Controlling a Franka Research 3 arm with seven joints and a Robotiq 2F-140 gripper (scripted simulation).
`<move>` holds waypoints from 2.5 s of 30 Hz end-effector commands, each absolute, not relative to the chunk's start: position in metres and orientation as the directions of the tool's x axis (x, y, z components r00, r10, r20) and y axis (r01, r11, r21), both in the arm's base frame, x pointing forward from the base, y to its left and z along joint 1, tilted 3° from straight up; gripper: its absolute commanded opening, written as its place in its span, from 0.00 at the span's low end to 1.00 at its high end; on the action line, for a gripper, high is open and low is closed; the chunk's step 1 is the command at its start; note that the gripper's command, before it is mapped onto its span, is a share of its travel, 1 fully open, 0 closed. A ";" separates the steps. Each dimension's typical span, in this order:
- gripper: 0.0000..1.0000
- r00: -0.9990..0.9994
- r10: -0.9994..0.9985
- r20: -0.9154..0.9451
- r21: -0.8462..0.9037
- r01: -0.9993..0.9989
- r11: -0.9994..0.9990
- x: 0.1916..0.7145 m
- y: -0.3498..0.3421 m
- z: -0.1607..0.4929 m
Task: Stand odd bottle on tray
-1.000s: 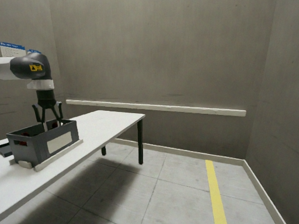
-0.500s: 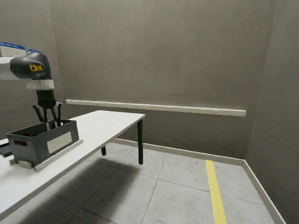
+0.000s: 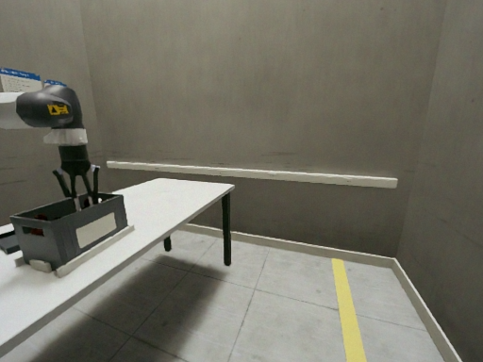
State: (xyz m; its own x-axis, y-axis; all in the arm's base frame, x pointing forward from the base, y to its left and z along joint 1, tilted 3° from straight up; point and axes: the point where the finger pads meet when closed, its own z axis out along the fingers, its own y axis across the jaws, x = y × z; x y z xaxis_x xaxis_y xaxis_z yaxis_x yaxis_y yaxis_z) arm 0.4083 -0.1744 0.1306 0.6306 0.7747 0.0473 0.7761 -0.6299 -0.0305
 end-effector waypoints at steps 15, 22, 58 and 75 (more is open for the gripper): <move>0.10 0.632 0.773 0.044 -0.029 0.775 -0.632 0.408 -0.175 0.130; 0.10 0.632 0.773 0.044 -0.029 0.775 -0.632 0.408 -0.175 0.130; 0.44 0.632 0.773 0.044 -0.029 0.775 -0.632 0.408 -0.175 0.130; 0.44 0.632 0.773 0.044 -0.029 0.775 -0.632 0.408 -0.175 0.130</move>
